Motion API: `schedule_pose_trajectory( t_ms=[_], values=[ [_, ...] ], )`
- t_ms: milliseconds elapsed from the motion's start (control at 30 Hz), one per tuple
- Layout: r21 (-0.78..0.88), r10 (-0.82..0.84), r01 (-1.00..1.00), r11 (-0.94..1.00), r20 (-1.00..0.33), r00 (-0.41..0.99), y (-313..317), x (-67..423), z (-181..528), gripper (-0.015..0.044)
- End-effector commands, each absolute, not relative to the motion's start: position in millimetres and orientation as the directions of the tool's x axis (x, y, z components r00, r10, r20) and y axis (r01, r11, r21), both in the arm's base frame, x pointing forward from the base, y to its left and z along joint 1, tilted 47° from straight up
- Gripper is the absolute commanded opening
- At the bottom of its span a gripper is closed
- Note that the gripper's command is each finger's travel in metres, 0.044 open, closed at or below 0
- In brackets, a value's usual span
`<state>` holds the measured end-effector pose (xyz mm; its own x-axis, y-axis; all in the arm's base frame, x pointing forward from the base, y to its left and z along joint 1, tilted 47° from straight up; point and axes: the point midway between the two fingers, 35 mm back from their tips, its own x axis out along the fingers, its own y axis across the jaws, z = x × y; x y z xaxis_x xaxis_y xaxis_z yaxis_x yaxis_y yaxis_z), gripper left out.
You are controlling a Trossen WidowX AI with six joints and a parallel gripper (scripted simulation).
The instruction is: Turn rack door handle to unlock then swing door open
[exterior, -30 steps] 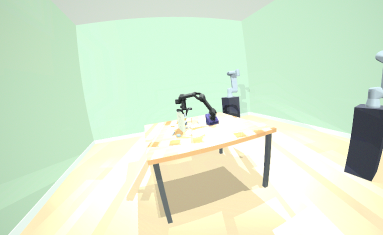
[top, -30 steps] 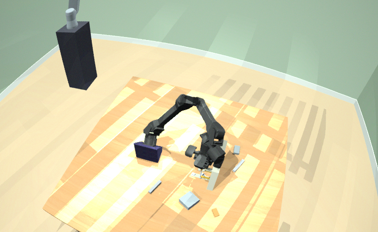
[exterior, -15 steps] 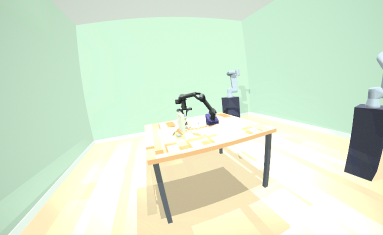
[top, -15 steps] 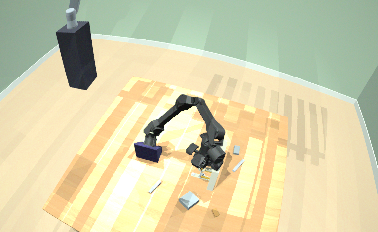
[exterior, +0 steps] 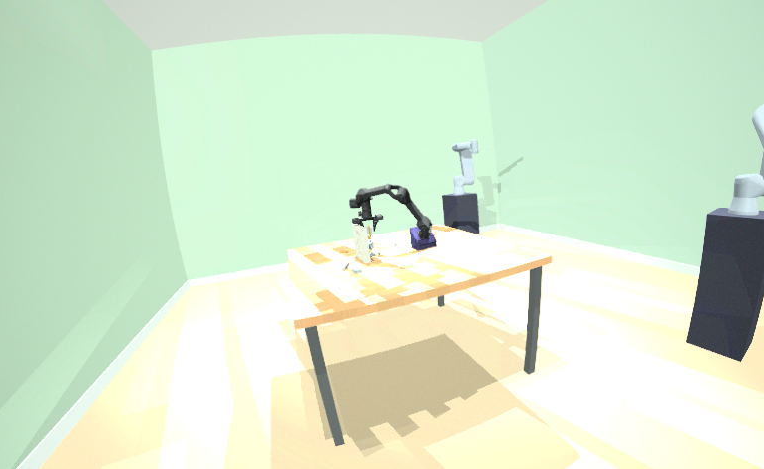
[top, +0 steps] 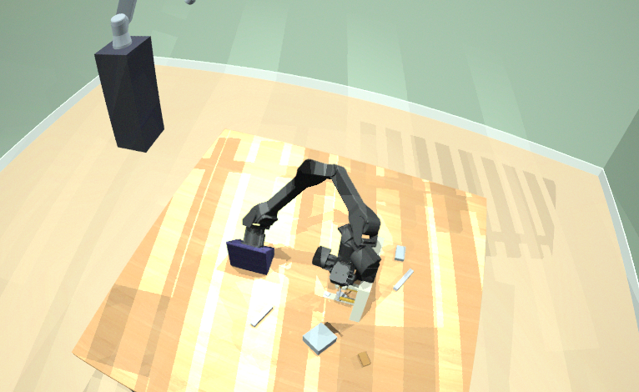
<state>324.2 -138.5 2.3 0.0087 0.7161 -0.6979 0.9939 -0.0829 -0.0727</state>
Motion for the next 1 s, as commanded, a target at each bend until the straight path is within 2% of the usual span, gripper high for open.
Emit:
schedule_pose_trajectory(
  t_ms=[0, 200, 433, 700, 967],
  values=[
    [0.055, 0.718, 0.998, 0.036, -0.696, 0.012, -138.2, 324.7, 2.1, 0.0280],
    [0.262, 0.718, 0.935, 0.238, -0.696, 0.012, -138.2, 324.7, 2.1, 0.0280],
    [0.474, 0.718, 0.759, 0.446, -0.696, 0.012, -138.2, 324.7, 2.1, 0.0280],
    [0.645, 0.718, 0.449, 0.618, -0.696, 0.013, -138.3, 324.7, 2.1, 0.0280],
    [0.717, 0.718, 0.070, 0.694, -0.696, 0.012, -138.2, 324.7, 2.1, 0.0280]
  ],
)
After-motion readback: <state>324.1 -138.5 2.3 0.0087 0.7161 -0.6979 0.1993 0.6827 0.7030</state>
